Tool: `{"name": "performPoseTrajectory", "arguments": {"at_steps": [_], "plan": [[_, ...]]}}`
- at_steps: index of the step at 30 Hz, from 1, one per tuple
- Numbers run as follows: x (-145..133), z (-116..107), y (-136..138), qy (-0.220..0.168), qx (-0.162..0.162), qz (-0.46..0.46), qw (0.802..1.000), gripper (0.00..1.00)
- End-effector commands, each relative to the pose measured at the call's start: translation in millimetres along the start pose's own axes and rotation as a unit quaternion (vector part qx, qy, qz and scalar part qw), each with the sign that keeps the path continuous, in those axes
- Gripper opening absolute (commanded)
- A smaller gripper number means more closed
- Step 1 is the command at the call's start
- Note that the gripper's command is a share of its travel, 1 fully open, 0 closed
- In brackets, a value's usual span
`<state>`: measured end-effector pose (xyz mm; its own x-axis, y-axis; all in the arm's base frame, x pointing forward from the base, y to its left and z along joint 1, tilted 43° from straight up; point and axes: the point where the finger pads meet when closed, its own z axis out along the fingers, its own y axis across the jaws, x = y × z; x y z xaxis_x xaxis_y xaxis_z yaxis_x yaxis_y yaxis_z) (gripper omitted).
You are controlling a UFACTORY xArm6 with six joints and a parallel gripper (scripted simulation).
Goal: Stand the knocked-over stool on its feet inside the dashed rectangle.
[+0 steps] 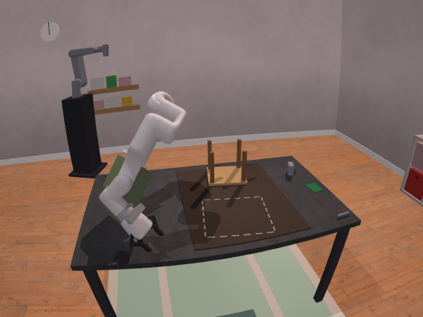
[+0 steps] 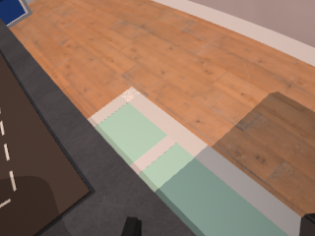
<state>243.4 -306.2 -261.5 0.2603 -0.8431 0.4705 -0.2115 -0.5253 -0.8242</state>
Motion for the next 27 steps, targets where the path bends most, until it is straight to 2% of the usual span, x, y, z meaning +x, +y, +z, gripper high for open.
{"name": "performPoseTrajectory", "arguments": {"at_steps": [1,4,9,14,19,21,27], "plan": [[10,2,-6,-0.011,0.005,-0.011,1.0,1.0],[13,4,-8,-0.016,0.008,-0.014,1.0,1.0],[33,13,-27,-0.051,0.024,-0.039,0.998,1.0],[59,28,-59,-0.103,0.046,-0.076,0.991,1.0],[88,48,-104,-0.169,0.069,-0.126,0.975,1.0],[88,48,-104,-0.169,0.069,-0.126,0.975,1.0],[120,77,-180,-0.261,0.093,-0.201,0.94,1.0]]}}
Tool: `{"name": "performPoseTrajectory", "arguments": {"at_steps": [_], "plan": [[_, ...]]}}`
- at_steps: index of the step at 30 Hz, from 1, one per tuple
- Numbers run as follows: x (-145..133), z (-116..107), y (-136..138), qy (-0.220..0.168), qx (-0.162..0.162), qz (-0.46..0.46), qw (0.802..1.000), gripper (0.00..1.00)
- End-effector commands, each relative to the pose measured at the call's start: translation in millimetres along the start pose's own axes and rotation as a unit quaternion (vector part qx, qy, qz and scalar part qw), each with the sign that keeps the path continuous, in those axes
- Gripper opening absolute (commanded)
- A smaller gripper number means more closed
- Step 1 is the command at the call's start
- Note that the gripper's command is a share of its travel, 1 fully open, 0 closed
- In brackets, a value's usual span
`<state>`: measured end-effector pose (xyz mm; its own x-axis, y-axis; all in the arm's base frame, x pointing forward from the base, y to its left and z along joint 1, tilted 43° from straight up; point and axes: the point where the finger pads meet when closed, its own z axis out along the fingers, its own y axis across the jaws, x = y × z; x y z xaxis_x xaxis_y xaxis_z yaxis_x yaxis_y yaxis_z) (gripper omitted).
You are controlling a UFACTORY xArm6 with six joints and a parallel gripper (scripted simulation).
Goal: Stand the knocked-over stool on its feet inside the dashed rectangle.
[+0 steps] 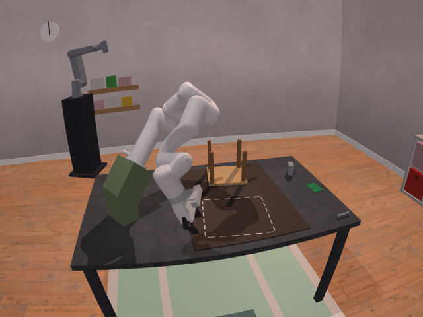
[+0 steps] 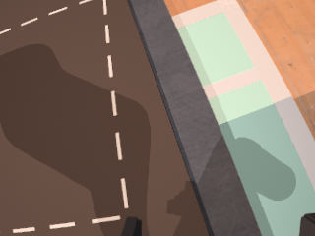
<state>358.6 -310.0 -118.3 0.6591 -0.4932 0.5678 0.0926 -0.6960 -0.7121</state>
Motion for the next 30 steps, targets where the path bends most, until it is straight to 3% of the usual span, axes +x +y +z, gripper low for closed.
{"name": "performPoseTrajectory", "arguments": {"at_steps": [1,9,11,12,15,16,20,21,26,28,29,30], "plan": [[46,11,-40,-0.068,0.012,-0.052,0.996,1.0],[115,40,-139,-0.207,0.021,-0.181,0.961,1.0],[115,40,-139,-0.207,0.021,-0.181,0.961,1.0],[135,49,-172,-0.223,0.019,-0.199,0.954,1.0],[145,54,-201,-0.266,0.012,-0.253,0.93,1.0],[151,57,-214,-0.266,0.012,-0.253,0.93,1.0],[173,68,-273,-0.304,-0.009,-0.334,0.892,1.0],[179,71,-288,-0.304,-0.009,-0.334,0.892,1.0],[198,80,-363,-0.319,-0.041,-0.439,0.839,1.0],[198,80,-363,-0.319,-0.041,-0.439,0.839,1.0],[207,84,-410,-0.318,-0.046,-0.459,0.828,1.0],[209,83,-420,-0.316,-0.052,-0.479,0.817,1.0]]}}
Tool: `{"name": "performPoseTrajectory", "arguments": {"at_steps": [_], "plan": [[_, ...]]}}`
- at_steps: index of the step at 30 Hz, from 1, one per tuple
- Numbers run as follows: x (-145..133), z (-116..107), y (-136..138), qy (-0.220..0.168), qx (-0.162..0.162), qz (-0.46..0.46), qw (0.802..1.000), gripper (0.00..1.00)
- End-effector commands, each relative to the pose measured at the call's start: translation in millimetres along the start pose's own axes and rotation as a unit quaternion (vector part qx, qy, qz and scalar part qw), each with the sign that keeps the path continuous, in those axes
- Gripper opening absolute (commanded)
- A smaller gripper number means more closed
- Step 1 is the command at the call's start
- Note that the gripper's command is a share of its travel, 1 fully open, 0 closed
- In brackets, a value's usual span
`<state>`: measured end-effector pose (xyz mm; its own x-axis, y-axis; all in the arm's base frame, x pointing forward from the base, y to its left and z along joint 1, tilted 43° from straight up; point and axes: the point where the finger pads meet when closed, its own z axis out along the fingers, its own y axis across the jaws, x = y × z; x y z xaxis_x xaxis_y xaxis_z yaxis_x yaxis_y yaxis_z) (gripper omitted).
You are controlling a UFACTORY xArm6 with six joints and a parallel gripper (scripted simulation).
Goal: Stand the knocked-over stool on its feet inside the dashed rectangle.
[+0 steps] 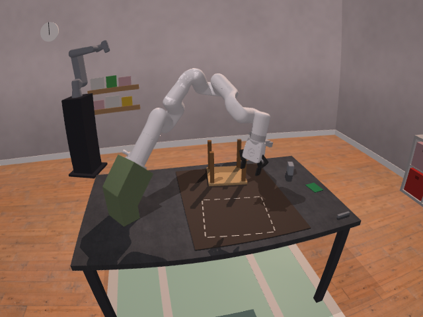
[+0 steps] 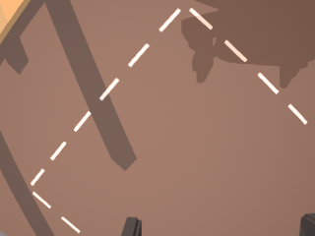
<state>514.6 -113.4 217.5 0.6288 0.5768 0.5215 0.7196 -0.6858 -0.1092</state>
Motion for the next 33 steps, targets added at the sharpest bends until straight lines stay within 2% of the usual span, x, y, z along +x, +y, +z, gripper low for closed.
{"name": "performPoseTrajectory", "arguments": {"at_steps": [1,6,8,13,15,20,26,30,33], "plan": [[54,-26,-30,-0.022,-0.045,-0.061,0.997,1.0],[110,-55,-75,-0.02,-0.099,-0.151,0.983,1.0],[132,-60,-101,-0.015,-0.098,-0.168,0.981,1.0],[173,-53,-178,0.007,-0.095,-0.246,0.965,1.0],[173,-53,-178,0.007,-0.095,-0.246,0.965,1.0],[192,-47,-241,0.03,-0.089,-0.308,0.947,1.0],[201,-45,-293,0.054,-0.083,-0.359,0.928,1.0],[202,-44,-316,0.065,-0.08,-0.382,0.918,1.0],[203,-44,-320,0.068,-0.079,-0.386,0.917,1.0]]}}
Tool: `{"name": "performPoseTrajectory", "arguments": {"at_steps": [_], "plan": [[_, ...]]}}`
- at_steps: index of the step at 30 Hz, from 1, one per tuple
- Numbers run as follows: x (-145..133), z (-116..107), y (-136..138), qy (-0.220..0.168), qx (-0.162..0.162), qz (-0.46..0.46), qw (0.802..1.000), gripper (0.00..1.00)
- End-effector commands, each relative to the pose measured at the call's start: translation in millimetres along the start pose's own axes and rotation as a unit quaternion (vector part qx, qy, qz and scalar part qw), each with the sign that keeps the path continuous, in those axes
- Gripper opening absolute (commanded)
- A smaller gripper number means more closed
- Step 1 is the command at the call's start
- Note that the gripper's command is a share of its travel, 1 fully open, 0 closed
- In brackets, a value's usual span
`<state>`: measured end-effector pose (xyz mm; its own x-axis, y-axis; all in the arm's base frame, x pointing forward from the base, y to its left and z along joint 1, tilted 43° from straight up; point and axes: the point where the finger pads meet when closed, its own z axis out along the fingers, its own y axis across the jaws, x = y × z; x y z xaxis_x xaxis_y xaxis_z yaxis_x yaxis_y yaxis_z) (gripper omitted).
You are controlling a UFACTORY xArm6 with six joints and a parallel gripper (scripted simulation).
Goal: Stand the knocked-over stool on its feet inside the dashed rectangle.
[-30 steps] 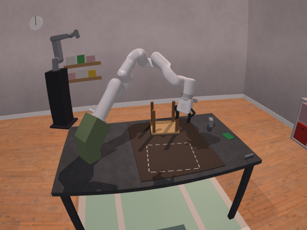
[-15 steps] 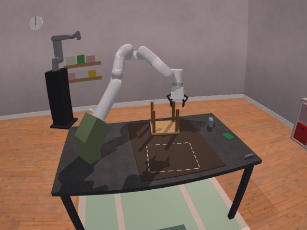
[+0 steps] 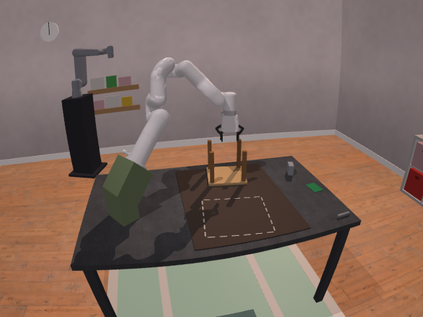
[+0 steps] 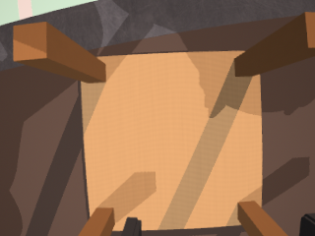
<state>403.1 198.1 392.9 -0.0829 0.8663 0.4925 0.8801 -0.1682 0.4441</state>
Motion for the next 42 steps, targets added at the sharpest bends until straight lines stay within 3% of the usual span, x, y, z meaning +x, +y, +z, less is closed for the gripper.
{"name": "performPoseTrajectory", "arguments": {"at_steps": [1,16,17,23,28,31,33,38,42], "plan": [[9,-2,-6,0.007,-0.003,-0.011,1.0,1.0],[21,-4,-18,0.018,-0.003,-0.028,0.999,1.0],[21,-4,-18,0.018,-0.003,-0.028,0.999,0.55],[27,-3,-23,0.001,0.0,-0.028,1.0,0.55],[41,-4,-32,-0.049,-0.005,-0.028,0.998,0.55],[55,-4,-44,-0.102,-0.005,-0.028,0.994,0.55],[55,-4,-44,-0.102,-0.005,-0.028,0.994,0.55],[95,-5,-73,-0.231,-0.008,-0.027,0.973,0.55],[126,-7,-94,-0.288,-0.013,-0.028,0.957,0.55]]}}
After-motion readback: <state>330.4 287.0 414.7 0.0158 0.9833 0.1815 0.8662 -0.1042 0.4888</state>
